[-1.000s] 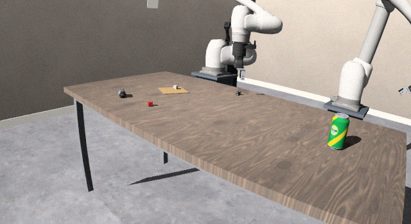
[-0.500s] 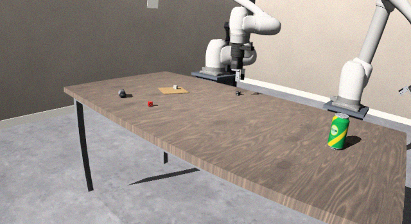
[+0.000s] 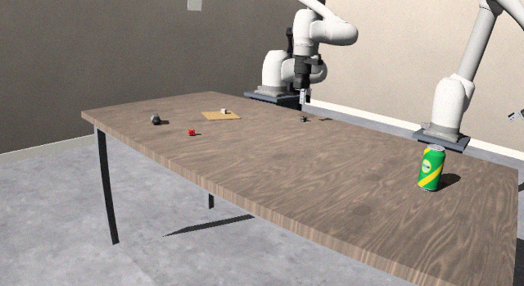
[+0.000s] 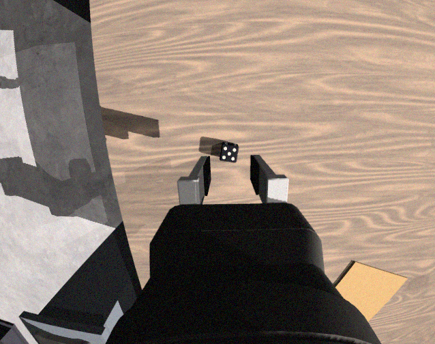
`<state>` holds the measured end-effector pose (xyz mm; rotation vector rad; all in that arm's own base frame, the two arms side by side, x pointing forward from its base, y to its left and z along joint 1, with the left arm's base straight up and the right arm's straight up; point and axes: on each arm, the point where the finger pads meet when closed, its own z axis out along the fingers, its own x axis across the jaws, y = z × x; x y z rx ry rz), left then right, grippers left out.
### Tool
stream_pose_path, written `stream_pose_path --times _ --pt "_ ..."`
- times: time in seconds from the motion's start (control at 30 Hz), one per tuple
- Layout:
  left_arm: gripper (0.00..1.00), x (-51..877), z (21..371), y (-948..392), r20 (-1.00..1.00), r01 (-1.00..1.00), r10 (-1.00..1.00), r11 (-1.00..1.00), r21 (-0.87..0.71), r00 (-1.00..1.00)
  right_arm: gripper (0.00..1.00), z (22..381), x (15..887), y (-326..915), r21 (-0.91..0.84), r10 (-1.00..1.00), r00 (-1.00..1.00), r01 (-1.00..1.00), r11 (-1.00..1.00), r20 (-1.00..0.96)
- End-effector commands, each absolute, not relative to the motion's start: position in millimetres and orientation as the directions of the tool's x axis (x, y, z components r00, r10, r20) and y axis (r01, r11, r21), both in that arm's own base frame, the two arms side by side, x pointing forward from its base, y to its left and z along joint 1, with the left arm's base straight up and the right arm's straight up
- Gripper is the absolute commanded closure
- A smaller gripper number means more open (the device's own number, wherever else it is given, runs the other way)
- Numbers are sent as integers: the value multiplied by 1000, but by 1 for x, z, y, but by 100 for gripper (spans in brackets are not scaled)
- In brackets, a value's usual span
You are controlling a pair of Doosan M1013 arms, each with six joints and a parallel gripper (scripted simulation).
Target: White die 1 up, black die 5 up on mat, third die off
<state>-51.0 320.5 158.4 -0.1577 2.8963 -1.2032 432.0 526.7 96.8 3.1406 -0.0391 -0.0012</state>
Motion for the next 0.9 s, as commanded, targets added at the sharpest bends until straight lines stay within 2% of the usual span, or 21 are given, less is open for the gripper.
stream_pose_path --times 0.0,0.87 --pt "0 -51 159 321 38 -92 -93 702 -706 -995 30 98 432 527 0 -25 1000 -25 -1000 0" --pt "0 -51 159 321 38 -92 -93 702 -706 -995 30 90 432 527 0 -25 1000 -25 -1000 0"
